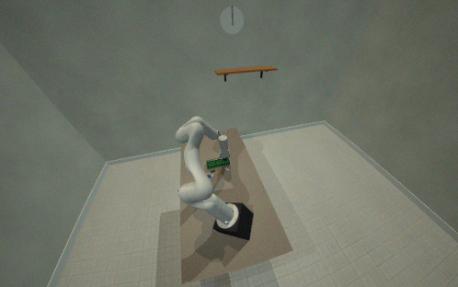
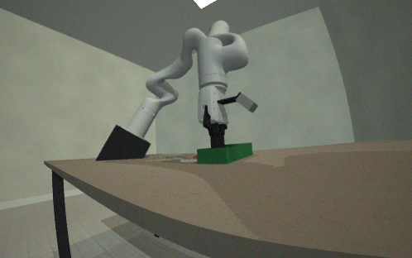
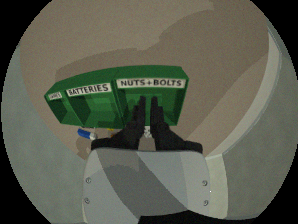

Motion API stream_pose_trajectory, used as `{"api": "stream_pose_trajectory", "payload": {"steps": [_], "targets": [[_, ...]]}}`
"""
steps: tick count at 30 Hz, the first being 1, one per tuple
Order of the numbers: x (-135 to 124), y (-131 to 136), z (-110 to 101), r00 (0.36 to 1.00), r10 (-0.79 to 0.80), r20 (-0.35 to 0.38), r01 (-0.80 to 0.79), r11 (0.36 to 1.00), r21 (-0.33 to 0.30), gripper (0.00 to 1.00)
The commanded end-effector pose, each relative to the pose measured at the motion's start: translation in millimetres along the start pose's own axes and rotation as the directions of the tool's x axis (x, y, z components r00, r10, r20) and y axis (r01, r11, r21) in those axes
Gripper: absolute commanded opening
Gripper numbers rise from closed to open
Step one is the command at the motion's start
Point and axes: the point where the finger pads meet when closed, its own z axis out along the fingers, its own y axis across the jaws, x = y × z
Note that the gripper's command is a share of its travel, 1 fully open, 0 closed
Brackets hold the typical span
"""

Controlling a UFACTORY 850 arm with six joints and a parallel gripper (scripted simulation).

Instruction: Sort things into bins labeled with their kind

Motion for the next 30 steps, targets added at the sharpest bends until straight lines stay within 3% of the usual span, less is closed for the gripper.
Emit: {"api": "stream_pose_trajectory", "payload": {"steps": [1, 6, 14, 18, 30], "targets": [[0.9, 0.2, -6.3, 1.0, 0.0, -0.002, 0.0, 1.0, -0.001, 0.07], [0.9, 0.2, -10.3, 1.0, 0.0, -0.002, 0.0, 1.0, -0.001, 0.07], [0.8, 0.2, -42.3, 1.0, 0.0, -0.002, 0.0, 1.0, -0.001, 0.07], [0.9, 0.2, -43.0, 1.0, 0.0, -0.002, 0.0, 1.0, -0.001, 0.07], [-4.9, -49.6, -43.0, 1.0, 0.0, -0.002, 0.0, 1.0, 0.0, 0.07]]}}
